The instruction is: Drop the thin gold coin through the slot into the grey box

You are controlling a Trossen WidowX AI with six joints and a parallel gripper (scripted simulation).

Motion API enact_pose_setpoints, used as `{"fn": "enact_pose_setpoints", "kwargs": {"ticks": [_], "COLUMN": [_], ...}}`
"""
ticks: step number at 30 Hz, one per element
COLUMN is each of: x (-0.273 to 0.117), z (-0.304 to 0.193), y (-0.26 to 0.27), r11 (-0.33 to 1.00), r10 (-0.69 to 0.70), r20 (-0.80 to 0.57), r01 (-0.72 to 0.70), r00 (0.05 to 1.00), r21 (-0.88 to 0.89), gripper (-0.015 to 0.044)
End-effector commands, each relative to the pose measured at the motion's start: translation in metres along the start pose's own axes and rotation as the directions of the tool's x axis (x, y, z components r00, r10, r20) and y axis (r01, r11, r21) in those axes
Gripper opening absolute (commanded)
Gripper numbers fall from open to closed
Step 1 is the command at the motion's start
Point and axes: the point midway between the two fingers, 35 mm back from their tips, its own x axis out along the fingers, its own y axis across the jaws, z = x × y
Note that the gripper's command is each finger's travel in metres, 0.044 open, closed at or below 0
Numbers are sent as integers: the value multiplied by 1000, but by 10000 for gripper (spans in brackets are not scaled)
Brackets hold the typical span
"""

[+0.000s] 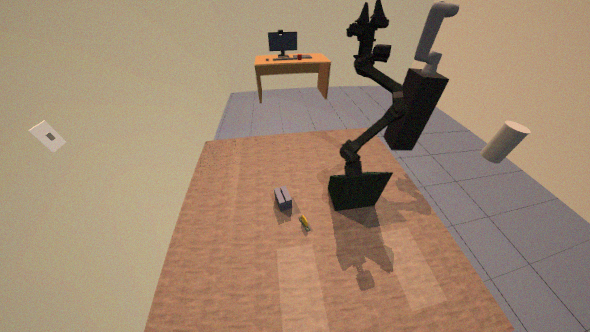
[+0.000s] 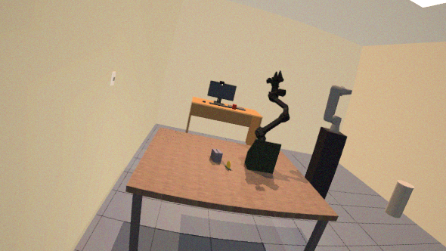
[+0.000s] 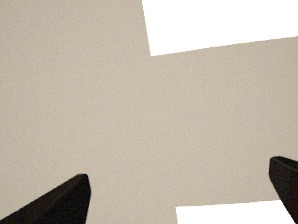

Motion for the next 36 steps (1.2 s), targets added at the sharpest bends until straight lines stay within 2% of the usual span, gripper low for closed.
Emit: {"fn": "enact_pose_setpoints", "kwargs": {"ticks": [1,5,9,15,20,24,30,33,36], "x": [0,-8,-24,-50,-83,-106,-135,-159,-174], "z": [1,25,70,135,208,267,320,349,367], "y": [1,33,78,120,144,139,139,131,125], "r11": [1000,977,855,587,237,45,-255,-418,-512], "r10": [4,94,229,362,437,396,409,410,404], "r20": [1,30,102,227,386,515,625,701,744], "r01": [-4,-98,-251,-410,-518,-576,-575,-563,-542], "r00": [1000,995,968,904,812,760,665,583,532], "r21": [8,188,454,698,822,816,778,713,666], "gripper": [374,269,164,161,161,161,161,161,161]}}
